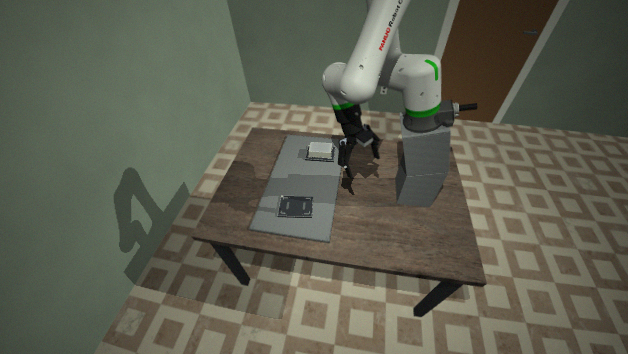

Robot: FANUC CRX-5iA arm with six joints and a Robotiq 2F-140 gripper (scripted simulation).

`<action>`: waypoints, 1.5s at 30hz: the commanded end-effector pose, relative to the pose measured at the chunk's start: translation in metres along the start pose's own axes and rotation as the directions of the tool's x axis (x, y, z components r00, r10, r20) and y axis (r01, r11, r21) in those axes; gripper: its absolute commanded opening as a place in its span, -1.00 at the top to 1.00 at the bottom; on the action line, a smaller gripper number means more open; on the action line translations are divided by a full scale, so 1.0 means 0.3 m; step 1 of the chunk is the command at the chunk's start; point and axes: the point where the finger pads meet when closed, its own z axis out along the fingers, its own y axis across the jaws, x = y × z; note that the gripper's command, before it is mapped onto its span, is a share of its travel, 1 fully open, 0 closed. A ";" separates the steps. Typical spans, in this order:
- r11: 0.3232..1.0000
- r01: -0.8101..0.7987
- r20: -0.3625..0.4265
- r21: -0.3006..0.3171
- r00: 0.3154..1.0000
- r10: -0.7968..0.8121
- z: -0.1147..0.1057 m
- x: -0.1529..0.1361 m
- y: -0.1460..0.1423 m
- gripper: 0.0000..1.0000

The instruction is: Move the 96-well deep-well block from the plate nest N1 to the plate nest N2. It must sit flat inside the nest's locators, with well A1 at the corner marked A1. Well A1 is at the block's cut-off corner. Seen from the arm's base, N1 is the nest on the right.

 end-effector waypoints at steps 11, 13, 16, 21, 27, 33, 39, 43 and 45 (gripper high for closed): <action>1.000 0.000 0.000 -0.001 1.000 0.000 -0.001 0.000 0.001 -1.00; 1.000 0.000 0.000 -0.001 1.000 0.000 -0.001 0.000 0.001 -1.00; 1.000 0.000 0.000 -0.001 1.000 0.000 -0.001 0.000 0.001 -1.00; 0.991 0.133 0.009 -0.011 0.991 -0.133 -0.003 -0.054 0.038 -1.00; 0.945 0.326 0.026 -0.022 0.945 -0.326 -0.003 -0.092 0.059 -1.00; 0.878 0.478 0.044 -0.025 0.878 -0.477 -0.004 -0.147 0.086 -1.00; 0.787 0.616 0.063 -0.021 0.787 -0.614 -0.004 -0.195 0.106 -1.00; 0.699 0.715 0.079 -0.013 0.698 -0.712 -0.004 -0.239 0.121 -1.00; 0.650 0.760 0.086 -0.007 0.648 -0.756 -0.003 -0.262 0.128 -1.00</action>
